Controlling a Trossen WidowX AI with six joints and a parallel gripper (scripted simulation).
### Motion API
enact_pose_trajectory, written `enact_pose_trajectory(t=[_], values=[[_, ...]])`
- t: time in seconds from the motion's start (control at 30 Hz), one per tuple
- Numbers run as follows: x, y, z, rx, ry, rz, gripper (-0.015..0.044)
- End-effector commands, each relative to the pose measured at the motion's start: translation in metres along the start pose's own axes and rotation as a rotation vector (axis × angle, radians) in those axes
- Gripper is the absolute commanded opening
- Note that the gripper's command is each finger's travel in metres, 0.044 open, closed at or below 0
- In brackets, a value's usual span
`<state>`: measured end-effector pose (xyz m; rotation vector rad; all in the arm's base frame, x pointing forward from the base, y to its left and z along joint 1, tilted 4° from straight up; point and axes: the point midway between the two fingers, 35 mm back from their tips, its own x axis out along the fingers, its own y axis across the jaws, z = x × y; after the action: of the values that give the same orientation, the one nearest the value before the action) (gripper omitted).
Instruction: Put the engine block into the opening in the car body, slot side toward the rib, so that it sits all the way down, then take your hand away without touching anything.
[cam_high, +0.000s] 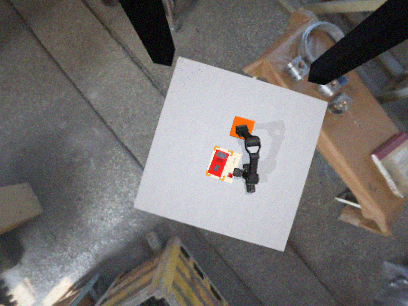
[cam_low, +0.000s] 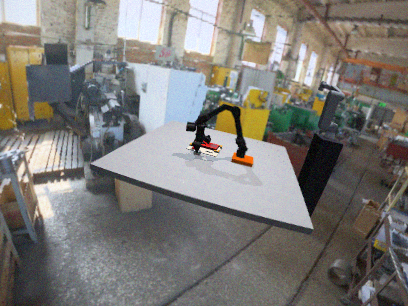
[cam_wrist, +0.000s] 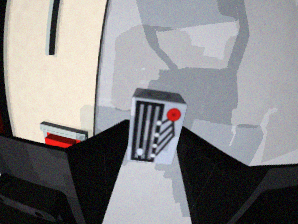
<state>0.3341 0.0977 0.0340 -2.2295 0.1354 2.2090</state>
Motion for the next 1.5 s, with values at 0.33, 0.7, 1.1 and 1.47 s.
enact_pose_trajectory(t=[0.33, 0.7, 1.1, 1.47], values=[[-0.044, -0.003, -0.007, -0.005, 0.013, -0.007, 0.0], [-0.078, -0.003, -0.006, 0.016, 0.014, -0.008, 0.0], [-0.115, -0.001, -0.001, -0.002, 0.013, -0.007, 0.0], [-0.114, 0.013, -0.006, 0.222, 0.012, -0.008, 0.0]])
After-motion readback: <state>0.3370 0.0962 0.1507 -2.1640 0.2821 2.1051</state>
